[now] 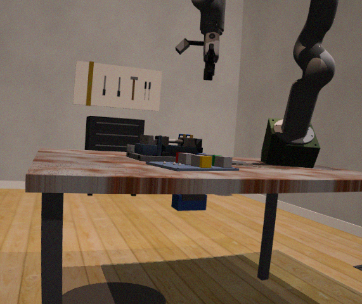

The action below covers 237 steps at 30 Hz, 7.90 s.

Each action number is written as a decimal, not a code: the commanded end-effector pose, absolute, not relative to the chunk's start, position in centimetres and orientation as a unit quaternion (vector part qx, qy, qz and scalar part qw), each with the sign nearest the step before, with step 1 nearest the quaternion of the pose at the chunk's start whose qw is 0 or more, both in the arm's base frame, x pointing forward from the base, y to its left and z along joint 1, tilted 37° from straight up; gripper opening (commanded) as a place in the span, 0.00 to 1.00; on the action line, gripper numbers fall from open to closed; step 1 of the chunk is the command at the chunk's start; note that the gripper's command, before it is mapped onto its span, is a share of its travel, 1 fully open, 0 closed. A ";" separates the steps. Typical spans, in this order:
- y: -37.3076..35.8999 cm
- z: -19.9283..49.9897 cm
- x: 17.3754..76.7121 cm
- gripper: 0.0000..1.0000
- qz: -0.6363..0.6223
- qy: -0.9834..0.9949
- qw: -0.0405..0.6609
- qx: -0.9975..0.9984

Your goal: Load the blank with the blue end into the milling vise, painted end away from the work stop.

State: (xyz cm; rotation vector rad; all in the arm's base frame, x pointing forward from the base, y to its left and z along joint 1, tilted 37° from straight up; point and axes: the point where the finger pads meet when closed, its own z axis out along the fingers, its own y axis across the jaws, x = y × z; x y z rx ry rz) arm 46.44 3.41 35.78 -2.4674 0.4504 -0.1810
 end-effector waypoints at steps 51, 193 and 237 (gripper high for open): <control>3.4 35.8 46.5 1.00 0.036 0.468 0.313 -0.826; 8.7 18.7 47.7 0.72 0.079 0.575 0.303 -0.755; 9.5 16.2 48.0 0.72 0.079 0.575 0.304 -0.755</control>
